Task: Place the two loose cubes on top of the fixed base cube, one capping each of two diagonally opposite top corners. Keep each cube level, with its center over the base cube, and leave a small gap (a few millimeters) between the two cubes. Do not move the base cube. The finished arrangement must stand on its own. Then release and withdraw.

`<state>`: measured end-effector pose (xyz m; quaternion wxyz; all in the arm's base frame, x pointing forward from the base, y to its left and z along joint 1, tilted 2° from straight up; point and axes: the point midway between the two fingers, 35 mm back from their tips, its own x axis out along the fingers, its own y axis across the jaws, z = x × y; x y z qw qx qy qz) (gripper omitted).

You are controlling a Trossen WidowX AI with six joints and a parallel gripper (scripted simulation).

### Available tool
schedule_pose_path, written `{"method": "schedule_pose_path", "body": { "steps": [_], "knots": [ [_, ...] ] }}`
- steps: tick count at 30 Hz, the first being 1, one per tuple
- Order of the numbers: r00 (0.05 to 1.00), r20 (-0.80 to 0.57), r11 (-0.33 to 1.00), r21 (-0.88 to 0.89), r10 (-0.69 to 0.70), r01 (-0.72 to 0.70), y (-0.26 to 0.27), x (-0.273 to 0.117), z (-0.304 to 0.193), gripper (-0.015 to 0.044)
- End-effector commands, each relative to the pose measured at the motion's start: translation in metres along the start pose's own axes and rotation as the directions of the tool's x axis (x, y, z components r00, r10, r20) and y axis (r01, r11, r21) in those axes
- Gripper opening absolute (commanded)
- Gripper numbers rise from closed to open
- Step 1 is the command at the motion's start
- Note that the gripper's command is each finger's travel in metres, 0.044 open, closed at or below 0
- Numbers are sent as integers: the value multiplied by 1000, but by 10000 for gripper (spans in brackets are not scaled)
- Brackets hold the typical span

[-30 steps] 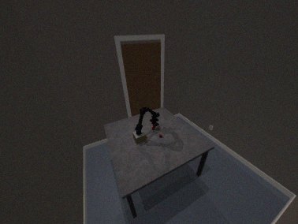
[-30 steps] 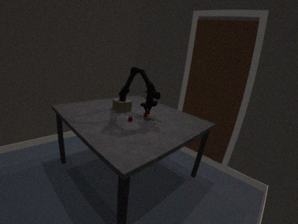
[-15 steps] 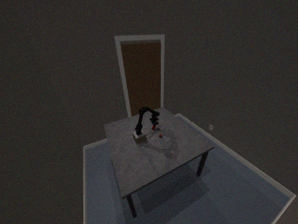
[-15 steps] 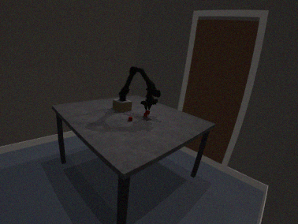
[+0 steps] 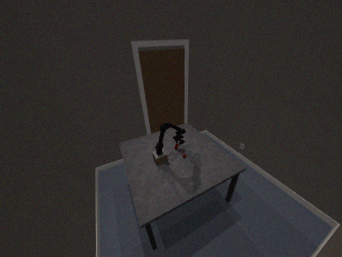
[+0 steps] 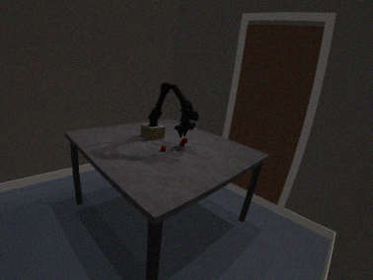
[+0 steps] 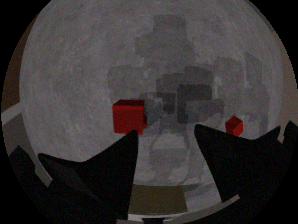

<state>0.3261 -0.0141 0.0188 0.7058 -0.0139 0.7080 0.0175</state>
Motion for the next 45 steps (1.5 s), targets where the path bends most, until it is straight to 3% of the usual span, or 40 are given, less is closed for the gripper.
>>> {"method": "schedule_pose_path", "body": {
  "steps": [1,18,25,31,45],
  "knots": [
    [1000,12,996,-84,-1,2,-35,-10,-1,265],
    [1000,-1,885,-466,-16,14,-171,-39,-56,265],
    [1000,-1,883,-469,-16,14,-173,-37,-57,265],
    [1000,-1,883,-469,-16,14,-173,21,-58,265],
    [1000,-1,883,-469,-16,14,-173,38,-58,265]
  ]
}}
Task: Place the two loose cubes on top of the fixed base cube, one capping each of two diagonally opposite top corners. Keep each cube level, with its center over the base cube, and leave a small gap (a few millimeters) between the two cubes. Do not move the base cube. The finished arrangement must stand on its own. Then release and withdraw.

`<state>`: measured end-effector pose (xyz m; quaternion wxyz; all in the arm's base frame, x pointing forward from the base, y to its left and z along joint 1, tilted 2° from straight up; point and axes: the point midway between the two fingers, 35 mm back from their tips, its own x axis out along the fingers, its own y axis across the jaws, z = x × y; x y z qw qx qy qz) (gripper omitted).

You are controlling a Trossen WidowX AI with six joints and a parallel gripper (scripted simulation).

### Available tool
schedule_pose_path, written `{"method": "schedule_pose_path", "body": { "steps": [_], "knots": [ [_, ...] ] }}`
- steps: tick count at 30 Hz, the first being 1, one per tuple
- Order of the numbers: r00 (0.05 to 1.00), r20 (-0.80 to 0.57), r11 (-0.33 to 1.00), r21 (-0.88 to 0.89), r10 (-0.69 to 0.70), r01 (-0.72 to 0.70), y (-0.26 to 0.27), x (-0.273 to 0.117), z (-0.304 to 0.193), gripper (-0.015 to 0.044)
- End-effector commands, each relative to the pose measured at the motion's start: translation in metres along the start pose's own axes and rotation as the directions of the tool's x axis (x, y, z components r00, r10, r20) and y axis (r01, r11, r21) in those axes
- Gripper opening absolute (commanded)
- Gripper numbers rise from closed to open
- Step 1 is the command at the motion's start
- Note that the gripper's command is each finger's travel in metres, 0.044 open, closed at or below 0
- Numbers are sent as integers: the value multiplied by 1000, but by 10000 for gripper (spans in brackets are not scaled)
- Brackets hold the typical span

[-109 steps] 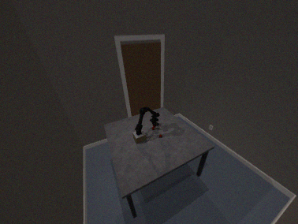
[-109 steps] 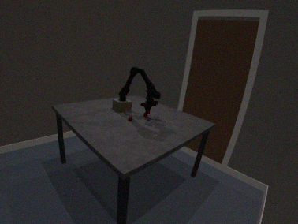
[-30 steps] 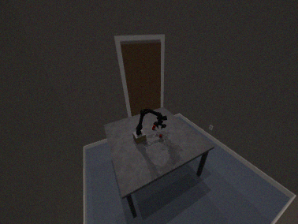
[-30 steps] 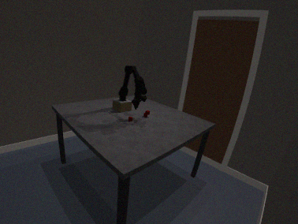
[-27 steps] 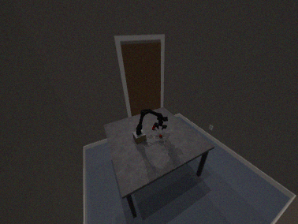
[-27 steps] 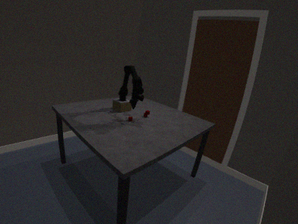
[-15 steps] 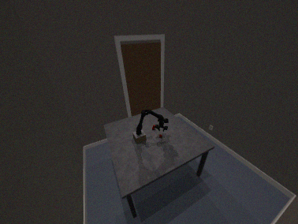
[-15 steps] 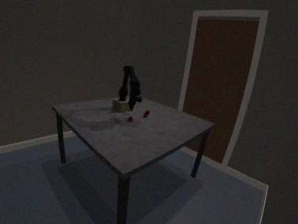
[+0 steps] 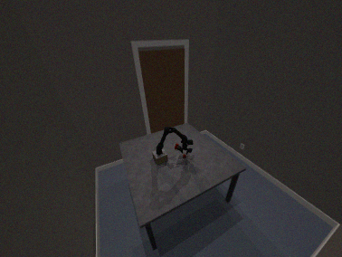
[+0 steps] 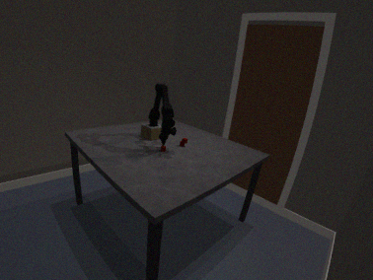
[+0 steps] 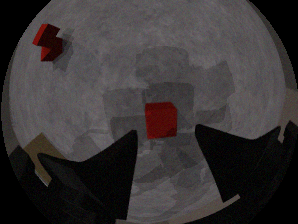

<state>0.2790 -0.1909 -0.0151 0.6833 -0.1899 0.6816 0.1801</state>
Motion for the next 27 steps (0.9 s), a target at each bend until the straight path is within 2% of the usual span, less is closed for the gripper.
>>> {"method": "schedule_pose_path", "body": {
  "steps": [1,22,27],
  "knots": [
    [1000,-8,1000,-3,6,-6,3,6,-2,265],
    [1000,-8,1000,-3,7,-7,3,38,-2,265],
    [1000,-8,1000,-3,7,-7,3,38,-2,134]
  ]
}}
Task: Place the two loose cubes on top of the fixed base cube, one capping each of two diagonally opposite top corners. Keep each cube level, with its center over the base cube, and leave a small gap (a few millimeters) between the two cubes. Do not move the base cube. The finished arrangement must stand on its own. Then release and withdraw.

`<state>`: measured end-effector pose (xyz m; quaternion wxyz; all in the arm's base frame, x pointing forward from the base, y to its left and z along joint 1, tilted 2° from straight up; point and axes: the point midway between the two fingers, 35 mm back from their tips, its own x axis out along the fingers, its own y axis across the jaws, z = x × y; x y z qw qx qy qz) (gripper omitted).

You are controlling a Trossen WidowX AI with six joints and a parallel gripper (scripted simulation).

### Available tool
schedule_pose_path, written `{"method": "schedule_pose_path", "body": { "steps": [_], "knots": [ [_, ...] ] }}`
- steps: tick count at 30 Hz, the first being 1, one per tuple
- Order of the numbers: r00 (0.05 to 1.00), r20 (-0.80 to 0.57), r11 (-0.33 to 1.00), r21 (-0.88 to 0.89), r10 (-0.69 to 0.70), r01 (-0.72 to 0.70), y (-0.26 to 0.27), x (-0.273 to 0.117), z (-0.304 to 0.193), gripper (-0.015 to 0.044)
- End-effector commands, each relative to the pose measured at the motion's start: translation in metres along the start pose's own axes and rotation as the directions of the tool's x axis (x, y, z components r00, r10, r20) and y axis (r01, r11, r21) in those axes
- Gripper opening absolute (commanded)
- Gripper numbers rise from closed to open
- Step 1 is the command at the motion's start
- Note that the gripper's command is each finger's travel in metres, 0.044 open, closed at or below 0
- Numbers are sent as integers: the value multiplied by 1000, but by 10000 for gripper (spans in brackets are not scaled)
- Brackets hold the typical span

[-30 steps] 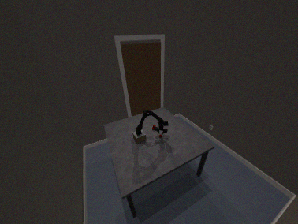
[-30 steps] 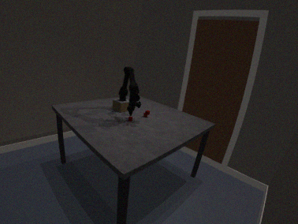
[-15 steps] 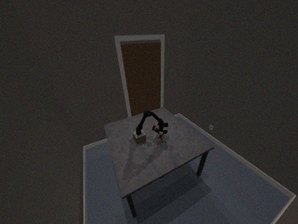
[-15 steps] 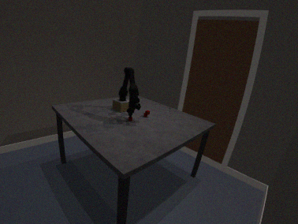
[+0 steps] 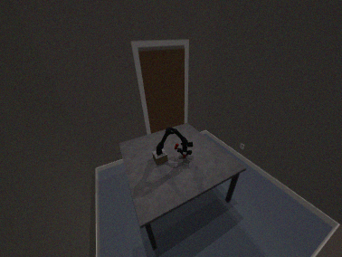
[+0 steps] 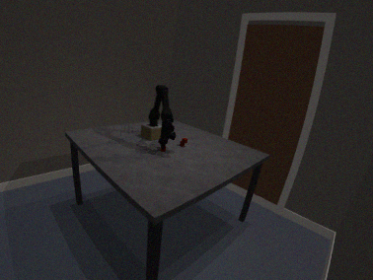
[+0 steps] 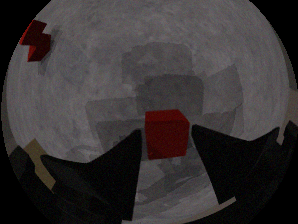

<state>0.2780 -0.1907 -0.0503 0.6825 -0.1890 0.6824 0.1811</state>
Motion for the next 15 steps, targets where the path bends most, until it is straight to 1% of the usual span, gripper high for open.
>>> {"method": "schedule_pose_path", "body": {
  "steps": [1,8,15],
  "knots": [
    [1000,-6,1000,-3,3,-4,2,2,-2,107],
    [1000,-7,1000,1,4,-4,1,-1,-2,105],
    [1000,-7,1000,20,4,-4,-1,-21,-1,105]
  ]
}}
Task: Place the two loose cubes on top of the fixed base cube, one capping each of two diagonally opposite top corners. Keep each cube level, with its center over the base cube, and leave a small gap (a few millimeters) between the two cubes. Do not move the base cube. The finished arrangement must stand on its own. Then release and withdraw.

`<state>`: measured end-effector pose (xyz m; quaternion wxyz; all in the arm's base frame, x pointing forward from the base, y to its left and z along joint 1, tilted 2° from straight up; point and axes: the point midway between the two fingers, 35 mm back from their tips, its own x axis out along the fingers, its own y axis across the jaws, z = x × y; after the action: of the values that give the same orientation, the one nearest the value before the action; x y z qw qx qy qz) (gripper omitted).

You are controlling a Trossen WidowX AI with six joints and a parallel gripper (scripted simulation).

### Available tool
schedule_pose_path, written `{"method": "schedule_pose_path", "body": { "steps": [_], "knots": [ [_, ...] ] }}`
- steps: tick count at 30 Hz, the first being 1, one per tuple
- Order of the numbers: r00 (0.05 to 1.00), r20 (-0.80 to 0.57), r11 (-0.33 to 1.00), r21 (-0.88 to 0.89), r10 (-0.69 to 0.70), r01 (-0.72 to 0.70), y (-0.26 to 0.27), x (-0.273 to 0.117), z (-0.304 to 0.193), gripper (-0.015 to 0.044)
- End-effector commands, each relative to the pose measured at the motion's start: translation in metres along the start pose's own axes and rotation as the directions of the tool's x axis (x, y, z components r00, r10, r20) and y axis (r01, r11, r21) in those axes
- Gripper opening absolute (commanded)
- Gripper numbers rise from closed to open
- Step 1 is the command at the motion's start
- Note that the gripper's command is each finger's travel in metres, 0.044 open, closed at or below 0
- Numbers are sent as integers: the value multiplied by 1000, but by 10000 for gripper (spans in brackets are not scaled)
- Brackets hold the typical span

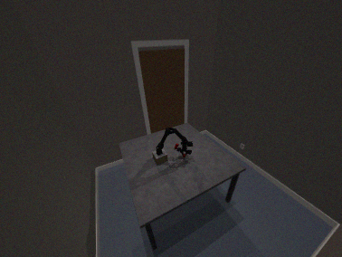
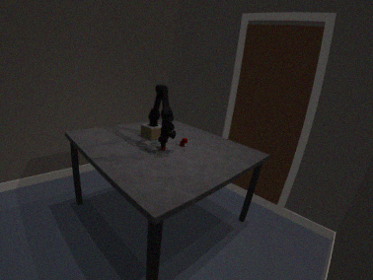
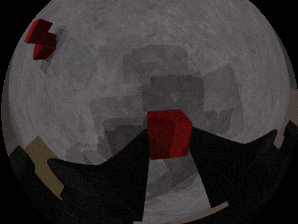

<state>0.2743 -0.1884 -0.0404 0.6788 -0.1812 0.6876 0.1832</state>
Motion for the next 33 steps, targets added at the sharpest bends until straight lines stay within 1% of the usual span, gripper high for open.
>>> {"method": "schedule_pose_path", "body": {
  "steps": [1,13,33],
  "knots": [
    [1000,1,1000,14,-12,12,-5,-14,1,105],
    [1000,0,999,30,-12,12,-6,-43,1,105],
    [1000,3,1000,-10,-14,14,-3,-97,0,105]
  ]
}}
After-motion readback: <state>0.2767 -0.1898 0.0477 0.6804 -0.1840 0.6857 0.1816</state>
